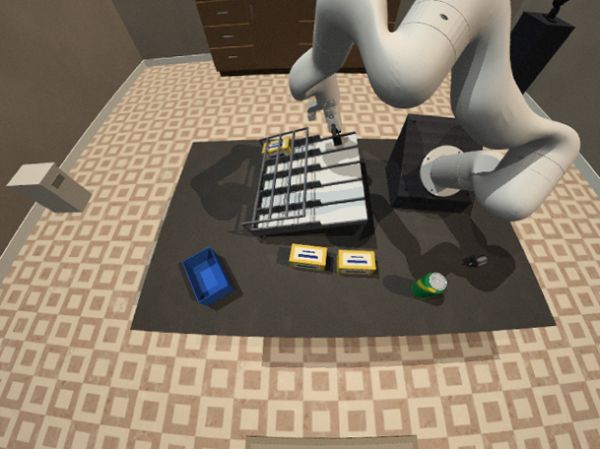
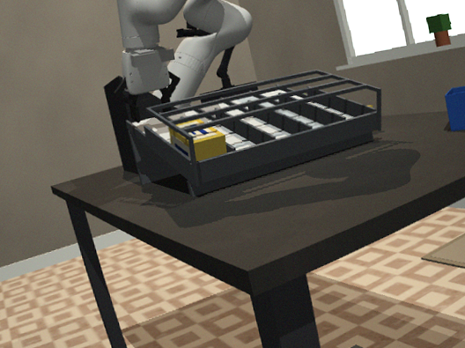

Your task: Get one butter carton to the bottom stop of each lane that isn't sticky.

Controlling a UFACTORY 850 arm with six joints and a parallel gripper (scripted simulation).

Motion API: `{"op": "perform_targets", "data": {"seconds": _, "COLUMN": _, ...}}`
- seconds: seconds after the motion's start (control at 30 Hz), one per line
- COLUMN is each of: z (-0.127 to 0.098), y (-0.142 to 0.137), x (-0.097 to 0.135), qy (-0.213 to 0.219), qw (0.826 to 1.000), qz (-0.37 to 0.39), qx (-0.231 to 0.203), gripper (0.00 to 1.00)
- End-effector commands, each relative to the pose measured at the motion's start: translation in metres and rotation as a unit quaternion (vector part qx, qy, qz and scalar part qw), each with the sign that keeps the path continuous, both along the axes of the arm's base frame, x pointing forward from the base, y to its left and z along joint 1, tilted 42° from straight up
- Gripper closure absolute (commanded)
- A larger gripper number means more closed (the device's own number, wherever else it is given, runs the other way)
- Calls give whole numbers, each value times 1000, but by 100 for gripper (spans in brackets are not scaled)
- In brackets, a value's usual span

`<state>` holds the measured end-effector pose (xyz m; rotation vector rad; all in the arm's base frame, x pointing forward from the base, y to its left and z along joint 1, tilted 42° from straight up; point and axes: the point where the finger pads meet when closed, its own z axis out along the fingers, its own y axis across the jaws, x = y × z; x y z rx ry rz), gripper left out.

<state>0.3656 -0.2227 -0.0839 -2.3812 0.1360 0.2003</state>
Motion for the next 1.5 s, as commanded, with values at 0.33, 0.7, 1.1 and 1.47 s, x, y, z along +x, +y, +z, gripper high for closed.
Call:
{"op": "perform_targets", "data": {"seconds": 0.33, "z": 0, "y": -1, "x": 1, "qy": -1, "qw": 1000, "qz": 0, "qx": -1, "gripper": 22}}
{"op": "perform_targets", "data": {"seconds": 0.7, "z": 0, "y": -1, "x": 1, "qy": -1, "qw": 1000, "qz": 0, "qx": -1, "gripper": 22}}
{"op": "perform_targets", "data": {"seconds": 1.1, "z": 0, "y": -1, "x": 1, "qy": -1, "qw": 1000, "qz": 0, "qx": -1, "gripper": 20}}
{"op": "perform_targets", "data": {"seconds": 1.47, "z": 0, "y": -1, "x": 1, "qy": -1, "qw": 1000, "qz": 0, "qx": -1, "gripper": 19}}
